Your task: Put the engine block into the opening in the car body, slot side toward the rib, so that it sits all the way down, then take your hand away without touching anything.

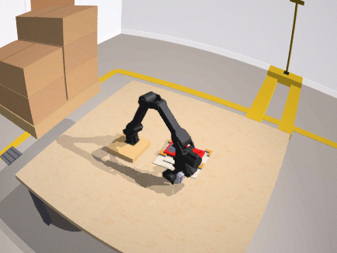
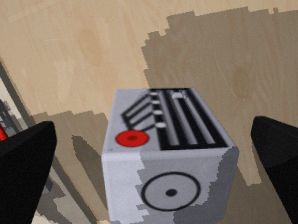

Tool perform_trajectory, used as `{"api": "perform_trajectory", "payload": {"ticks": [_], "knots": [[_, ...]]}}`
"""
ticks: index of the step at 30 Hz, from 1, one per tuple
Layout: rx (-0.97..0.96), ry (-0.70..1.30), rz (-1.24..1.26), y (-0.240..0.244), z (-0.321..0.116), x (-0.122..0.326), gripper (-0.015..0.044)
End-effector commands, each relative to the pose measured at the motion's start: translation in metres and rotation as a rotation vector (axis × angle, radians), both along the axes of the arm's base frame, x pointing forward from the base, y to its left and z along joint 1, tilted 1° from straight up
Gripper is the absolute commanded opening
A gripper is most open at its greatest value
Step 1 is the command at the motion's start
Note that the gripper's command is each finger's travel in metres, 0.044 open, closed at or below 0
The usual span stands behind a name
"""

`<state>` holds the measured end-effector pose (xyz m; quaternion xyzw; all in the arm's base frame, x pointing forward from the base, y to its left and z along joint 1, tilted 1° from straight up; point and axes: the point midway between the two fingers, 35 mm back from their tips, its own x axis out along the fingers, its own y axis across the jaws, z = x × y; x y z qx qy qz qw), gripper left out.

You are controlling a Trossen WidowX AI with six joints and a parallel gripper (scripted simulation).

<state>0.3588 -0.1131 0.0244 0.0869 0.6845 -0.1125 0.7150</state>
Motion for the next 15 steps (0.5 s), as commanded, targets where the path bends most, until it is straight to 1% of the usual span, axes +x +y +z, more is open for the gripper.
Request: {"api": "perform_trajectory", "payload": {"ticks": [1, 10, 15], "knots": [[0.003, 0.004, 0.003, 0.000, 0.003, 0.000, 0.0440], [0.007, 0.008, 0.005, 0.001, 0.042, -0.001, 0.0440], [0.007, 0.008, 0.005, 0.001, 0.045, -0.001, 0.0440]]}}
